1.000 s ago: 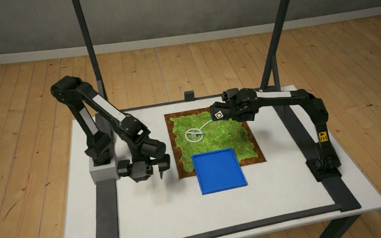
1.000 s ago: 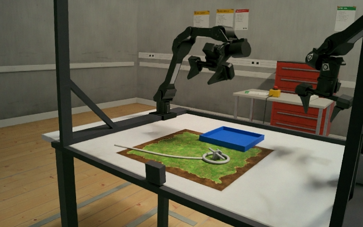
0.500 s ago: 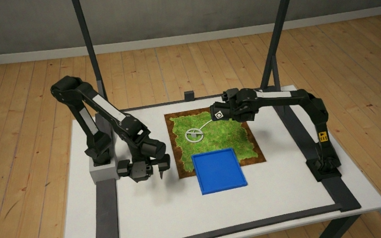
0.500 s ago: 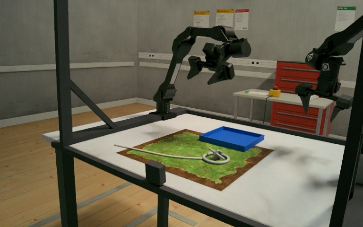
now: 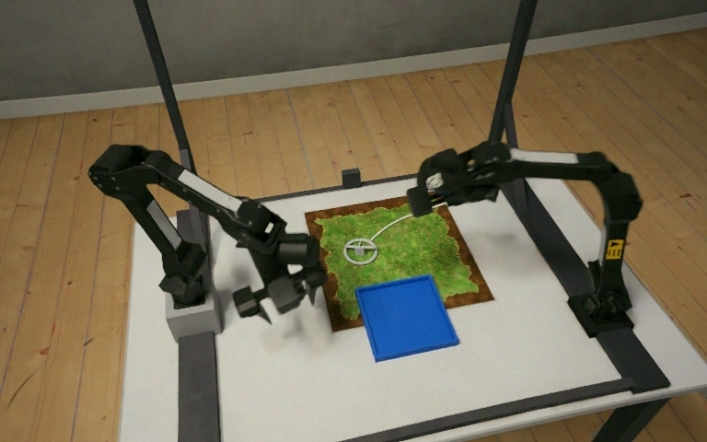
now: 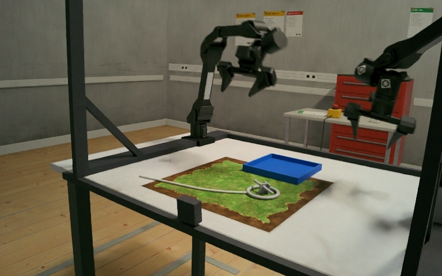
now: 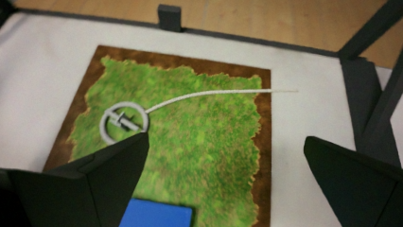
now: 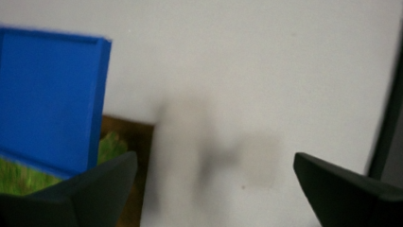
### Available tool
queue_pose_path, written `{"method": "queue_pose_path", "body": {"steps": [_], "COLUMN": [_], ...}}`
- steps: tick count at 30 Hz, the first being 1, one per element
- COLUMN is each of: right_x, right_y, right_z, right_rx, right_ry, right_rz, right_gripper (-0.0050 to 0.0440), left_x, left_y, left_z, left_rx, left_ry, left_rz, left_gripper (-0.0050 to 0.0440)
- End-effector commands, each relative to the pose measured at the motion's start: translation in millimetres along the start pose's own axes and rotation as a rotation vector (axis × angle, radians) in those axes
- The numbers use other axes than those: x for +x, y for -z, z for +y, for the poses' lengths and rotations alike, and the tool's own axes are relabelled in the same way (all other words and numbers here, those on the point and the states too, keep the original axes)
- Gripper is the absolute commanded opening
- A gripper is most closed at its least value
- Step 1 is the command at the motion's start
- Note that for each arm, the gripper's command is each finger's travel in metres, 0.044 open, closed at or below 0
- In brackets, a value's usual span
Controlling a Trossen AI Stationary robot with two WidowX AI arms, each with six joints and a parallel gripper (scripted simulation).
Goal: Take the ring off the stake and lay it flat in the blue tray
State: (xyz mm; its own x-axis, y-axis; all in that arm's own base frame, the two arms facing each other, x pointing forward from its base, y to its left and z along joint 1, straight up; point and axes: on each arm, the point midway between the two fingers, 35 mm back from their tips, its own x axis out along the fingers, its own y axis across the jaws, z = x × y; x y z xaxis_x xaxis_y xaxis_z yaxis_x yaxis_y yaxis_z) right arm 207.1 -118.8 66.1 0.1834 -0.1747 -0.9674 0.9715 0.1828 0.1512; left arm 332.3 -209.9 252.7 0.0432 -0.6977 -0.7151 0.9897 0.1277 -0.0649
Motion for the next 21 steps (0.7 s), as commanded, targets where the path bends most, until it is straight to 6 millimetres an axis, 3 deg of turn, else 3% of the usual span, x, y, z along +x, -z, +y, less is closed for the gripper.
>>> {"method": "queue_pose_path", "body": {"steps": [1,8,16,18,21], "right_x": [-2,-4,-3,-3,-3], "right_y": [11,49,96,96,115], "right_z": [20,71,124,124,146], "right_rx": [-0.114,-0.460,-0.853,-0.853,-1.019], "right_ry": [-0.036,-0.121,-0.210,-0.210,-0.246], "right_rz": [-0.016,-0.019,-0.009,-0.009,-0.008], "right_gripper": [0.0440,0.0440,0.0440,0.0440,0.0440], "left_x": [-12,-34,-60,-60,-69], "left_y": [-5,-6,-4,-4,-2], "left_z": [-14,-34,-51,-51,-57], "left_rx": [-0.031,-0.207,-0.389,-0.389,-0.450], "left_ry": [-0.134,-0.397,-0.626,-0.626,-0.692], "left_rz": [0.022,0.008,-0.121,-0.121,-0.183], "left_gripper": [0.0440,0.0440,0.0440,0.0440,0.0440]}}
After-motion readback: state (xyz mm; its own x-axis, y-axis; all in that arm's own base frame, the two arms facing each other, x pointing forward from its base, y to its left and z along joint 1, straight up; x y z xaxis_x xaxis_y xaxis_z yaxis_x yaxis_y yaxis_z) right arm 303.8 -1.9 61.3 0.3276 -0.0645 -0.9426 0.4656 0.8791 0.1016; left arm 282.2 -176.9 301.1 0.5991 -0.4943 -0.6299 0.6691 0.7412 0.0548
